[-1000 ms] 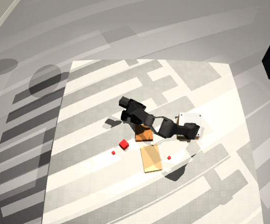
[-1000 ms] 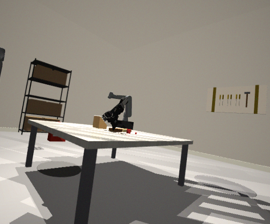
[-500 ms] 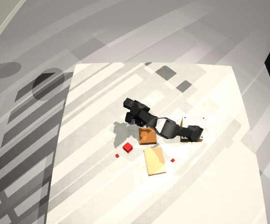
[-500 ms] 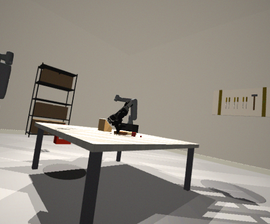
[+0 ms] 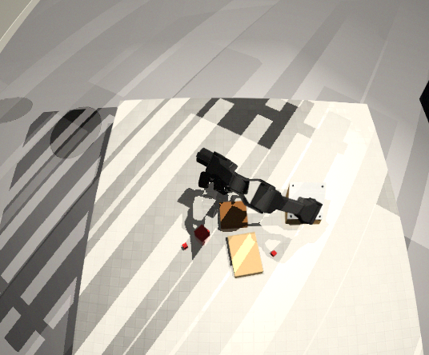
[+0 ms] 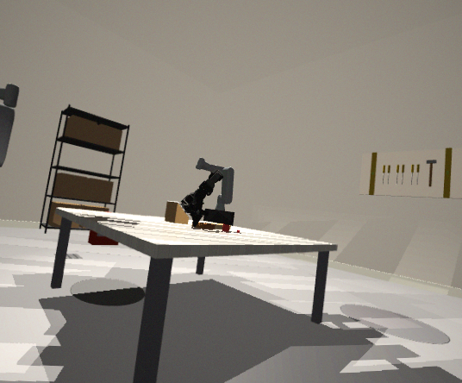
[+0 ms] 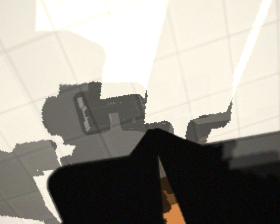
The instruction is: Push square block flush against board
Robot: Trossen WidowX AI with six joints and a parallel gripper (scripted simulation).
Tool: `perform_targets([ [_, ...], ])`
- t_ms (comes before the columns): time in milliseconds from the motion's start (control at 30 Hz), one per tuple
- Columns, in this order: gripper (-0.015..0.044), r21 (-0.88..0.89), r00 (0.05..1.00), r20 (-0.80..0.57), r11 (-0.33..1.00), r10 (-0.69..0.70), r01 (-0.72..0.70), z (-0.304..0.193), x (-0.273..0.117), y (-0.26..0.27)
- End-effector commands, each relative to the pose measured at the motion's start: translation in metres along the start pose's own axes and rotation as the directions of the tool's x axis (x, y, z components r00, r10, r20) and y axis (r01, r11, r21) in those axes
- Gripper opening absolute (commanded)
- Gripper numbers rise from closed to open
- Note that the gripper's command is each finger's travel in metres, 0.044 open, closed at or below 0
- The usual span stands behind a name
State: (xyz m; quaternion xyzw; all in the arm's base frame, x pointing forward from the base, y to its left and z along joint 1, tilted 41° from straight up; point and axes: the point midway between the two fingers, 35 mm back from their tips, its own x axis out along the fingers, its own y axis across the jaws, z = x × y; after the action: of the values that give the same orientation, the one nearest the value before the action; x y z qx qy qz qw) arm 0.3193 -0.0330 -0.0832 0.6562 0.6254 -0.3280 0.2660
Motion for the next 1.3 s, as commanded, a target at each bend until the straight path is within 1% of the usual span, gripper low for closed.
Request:
perform_targets([
  [0, 0.0000, -0.001, 1.000, 0.001, 1.000, -0.005, 0.005, 0.008, 0.001, 0.000],
  [133, 0.0000, 0.000, 1.000, 0.000, 1.000, 0.000, 0.000, 0.006, -0.003, 0.000],
  [267, 0.0000, -0.001, 1.000, 0.003, 1.000, -0.005, 0.005, 0.007, -0.051, 0.001],
  [433, 0.0000, -0.001, 1.000, 0.003, 1.000, -0.006, 0.006, 0.007, -0.054, 0.001],
  [567, 0.0000, -0.001, 1.000, 0.000, 1.000, -0.006, 0.006, -0.020, -0.053, 0.002],
  [733, 0.0000, -0.006, 1.000, 0.000, 1.000, -0.006, 0.006, -0.022, -0.052, 0.002],
  [1000, 0.0000, -0.225, 1.000, -0.001, 0.974, -0.006, 0.006, -0.022, -0.002, 0.002],
  [1267, 0.0000, -0.244, 1.000, -0.001, 0.970, -0.006, 0.005, -0.023, 0.002, 0.002],
])
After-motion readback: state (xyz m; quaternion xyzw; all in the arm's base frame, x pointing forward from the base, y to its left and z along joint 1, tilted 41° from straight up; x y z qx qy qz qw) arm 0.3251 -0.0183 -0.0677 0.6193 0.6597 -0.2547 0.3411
